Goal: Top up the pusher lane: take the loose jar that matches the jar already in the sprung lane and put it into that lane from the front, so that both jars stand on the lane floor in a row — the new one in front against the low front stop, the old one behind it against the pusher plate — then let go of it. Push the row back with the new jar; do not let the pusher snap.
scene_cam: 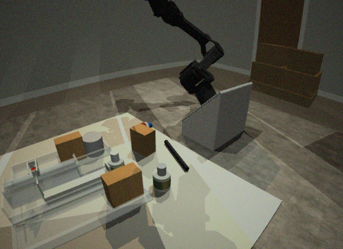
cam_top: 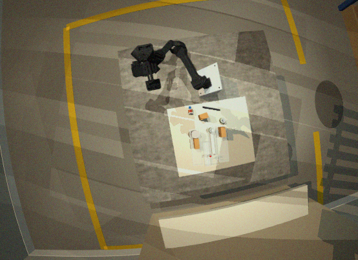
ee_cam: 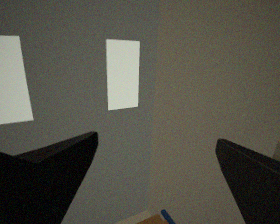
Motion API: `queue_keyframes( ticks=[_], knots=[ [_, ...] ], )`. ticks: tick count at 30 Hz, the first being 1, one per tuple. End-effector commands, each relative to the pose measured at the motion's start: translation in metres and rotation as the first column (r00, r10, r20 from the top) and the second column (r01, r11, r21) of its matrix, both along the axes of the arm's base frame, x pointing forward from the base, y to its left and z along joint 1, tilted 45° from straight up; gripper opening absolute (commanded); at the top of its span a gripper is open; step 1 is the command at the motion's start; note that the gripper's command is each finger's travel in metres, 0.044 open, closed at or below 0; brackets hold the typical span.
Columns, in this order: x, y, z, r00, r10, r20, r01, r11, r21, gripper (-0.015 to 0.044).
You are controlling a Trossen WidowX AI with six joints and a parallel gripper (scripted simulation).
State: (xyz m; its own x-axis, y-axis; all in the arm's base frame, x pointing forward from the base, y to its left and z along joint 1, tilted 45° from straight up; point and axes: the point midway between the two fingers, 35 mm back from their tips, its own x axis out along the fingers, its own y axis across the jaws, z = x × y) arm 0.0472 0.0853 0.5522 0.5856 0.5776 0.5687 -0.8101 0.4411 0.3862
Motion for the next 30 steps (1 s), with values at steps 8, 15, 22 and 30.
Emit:
queue_keyframes(
  ticks=[8, 15, 22, 30],
  knots=[
    [0.083, -0.005, -0.023, 0.972, -0.051, -0.23, 0.058, 0.998, 0.023, 0.044],
    [0.19, -0.002, -0.084, 0.828, -0.148, -0.541, 0.152, 0.988, -0.039, 0.044],
    [0.269, 0.014, -0.177, 0.579, -0.261, -0.773, 0.174, 0.965, -0.196, 0.044],
    [0.31, 0.039, -0.293, 0.263, -0.414, -0.871, 0.088, 0.91, -0.406, 0.044]
  ],
)
